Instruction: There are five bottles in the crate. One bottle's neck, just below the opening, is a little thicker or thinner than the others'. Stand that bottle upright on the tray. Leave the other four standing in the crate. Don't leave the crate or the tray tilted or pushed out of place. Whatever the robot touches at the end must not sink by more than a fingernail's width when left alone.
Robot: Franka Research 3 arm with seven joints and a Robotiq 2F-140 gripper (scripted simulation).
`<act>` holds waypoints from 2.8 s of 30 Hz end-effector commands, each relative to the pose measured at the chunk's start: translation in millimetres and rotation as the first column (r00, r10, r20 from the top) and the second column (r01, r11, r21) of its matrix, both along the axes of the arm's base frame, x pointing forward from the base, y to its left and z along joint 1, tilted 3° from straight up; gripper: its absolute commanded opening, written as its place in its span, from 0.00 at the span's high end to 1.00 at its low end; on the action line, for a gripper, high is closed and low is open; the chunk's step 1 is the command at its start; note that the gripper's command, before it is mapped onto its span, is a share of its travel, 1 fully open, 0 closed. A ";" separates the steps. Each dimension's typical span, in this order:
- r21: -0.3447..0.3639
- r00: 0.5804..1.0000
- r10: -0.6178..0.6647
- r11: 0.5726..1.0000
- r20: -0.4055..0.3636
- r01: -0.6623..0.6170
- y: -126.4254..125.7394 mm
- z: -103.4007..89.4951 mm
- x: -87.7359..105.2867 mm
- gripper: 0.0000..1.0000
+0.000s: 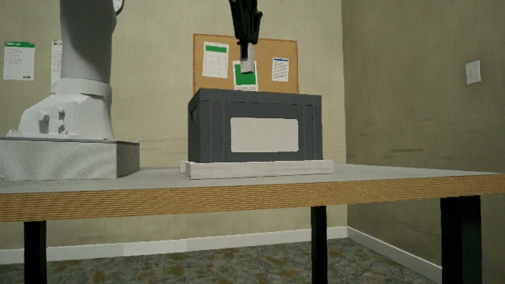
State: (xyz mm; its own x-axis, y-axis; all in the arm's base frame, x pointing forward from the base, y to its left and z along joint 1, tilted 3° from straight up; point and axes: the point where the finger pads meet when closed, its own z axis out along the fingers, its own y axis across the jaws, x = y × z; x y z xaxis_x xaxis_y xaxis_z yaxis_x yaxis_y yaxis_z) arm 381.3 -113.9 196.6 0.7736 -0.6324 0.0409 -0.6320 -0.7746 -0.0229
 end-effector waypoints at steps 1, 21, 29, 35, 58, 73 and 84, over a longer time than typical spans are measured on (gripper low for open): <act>-0.012 0.999 0.049 0.999 -0.009 -0.049 -19.1 -2.4 -37.3 0.90; -0.010 0.998 0.056 0.998 -0.006 -0.056 -29.8 -8.8 -67.5 0.56; -0.010 0.998 0.056 0.998 -0.006 -0.056 -29.8 -8.8 -67.5 0.56; -0.010 0.998 0.056 0.998 -0.006 -0.056 -29.8 -8.8 -67.5 0.56; -0.010 0.998 0.056 0.998 -0.006 -0.056 -29.8 -9.7 -67.5 0.56; -0.010 0.998 0.056 0.998 -0.006 -0.056 -30.0 -19.6 -67.1 0.56; -0.010 0.998 0.056 0.998 -0.006 -0.056 -30.2 -31.4 -66.6 0.56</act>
State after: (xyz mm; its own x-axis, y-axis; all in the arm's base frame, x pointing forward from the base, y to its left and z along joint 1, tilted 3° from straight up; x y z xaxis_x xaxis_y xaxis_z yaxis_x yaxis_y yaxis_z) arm 312.8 -142.9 168.9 0.8062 -0.5905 0.0357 -0.5906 -0.8069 -0.0107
